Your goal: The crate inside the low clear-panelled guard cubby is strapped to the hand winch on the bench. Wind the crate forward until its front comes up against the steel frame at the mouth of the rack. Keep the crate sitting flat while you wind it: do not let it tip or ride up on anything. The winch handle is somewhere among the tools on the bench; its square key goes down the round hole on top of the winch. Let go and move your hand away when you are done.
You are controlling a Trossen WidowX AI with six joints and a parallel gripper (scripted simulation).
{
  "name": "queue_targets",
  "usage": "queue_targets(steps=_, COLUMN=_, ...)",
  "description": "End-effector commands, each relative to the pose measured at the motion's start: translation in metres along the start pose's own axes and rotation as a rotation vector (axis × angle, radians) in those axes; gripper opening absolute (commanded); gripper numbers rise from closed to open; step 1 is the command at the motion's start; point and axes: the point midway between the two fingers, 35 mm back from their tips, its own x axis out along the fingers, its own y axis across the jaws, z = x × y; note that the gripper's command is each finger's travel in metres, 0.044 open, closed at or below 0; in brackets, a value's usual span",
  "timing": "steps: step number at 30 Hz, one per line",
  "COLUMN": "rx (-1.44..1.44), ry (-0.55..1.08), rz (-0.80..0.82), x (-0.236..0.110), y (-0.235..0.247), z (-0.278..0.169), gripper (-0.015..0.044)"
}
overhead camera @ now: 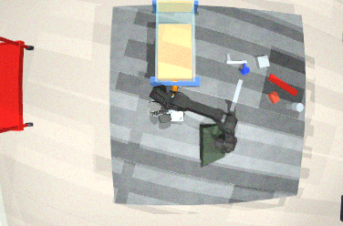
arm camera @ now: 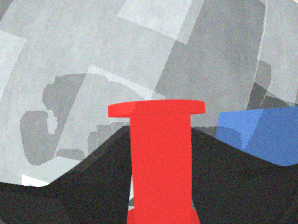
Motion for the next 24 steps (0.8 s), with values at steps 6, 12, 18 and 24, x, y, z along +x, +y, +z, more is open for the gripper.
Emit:
queue_targets(steps=6, rx=-0.028, ry=-0.013, rz=0.034, x=0.007, y=0.028, z=0.016, gripper=0.0000)
queue_targets(steps=12, rx=-0.028, ry=-0.014, rz=0.034, x=0.008, y=0.036, z=0.019, gripper=0.0000)
queue_targets(steps=18, rx=-0.028, ry=-0.014, rz=0.035, x=0.008, y=0.043, z=0.021, gripper=0.0000)
queue_targets(steps=24, rx=-0.029, ry=-0.014, rz=0.035, x=0.009, y=0.051, z=0.023, gripper=0.0000)
